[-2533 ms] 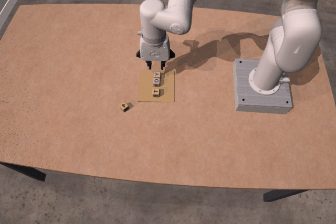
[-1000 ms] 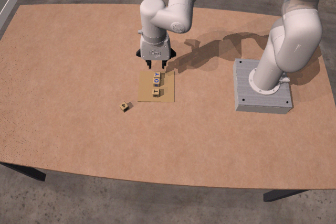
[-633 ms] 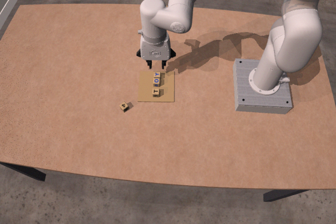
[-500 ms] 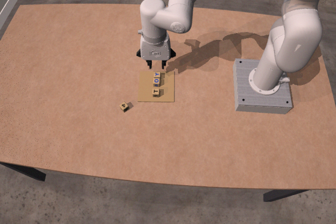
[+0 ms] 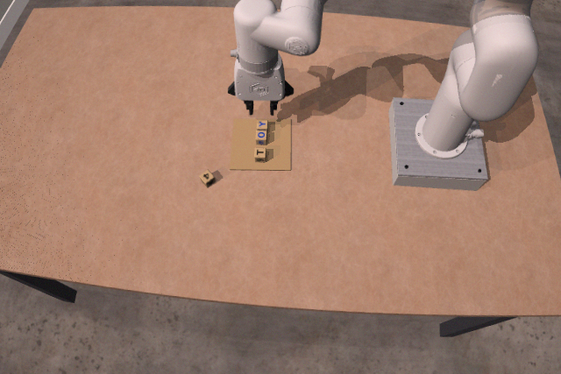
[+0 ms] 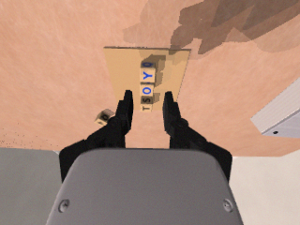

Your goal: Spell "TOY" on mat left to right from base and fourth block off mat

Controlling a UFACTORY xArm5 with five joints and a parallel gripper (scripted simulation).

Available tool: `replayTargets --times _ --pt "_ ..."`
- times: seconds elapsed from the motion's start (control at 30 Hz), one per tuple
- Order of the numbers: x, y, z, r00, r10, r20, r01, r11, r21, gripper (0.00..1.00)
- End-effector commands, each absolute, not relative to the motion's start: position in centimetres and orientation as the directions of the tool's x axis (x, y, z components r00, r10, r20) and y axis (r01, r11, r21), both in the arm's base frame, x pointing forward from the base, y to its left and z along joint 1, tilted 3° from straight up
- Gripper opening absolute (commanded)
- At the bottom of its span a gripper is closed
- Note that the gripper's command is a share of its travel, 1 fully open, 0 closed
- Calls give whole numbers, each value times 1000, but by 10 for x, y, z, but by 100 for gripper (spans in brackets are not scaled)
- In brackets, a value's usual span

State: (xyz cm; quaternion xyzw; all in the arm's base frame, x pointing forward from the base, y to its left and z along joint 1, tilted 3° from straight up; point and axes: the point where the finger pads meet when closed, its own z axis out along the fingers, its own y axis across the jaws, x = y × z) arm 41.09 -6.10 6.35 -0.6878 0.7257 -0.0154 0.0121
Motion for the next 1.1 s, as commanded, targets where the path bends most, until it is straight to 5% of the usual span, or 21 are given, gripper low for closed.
replayTargets --times 0.0,1.07 --pt "412 -61 65 -54 -999 4 -998 54 -42 44" --pt "413 -61 35 -54 -999 4 -998 53 -43 44"
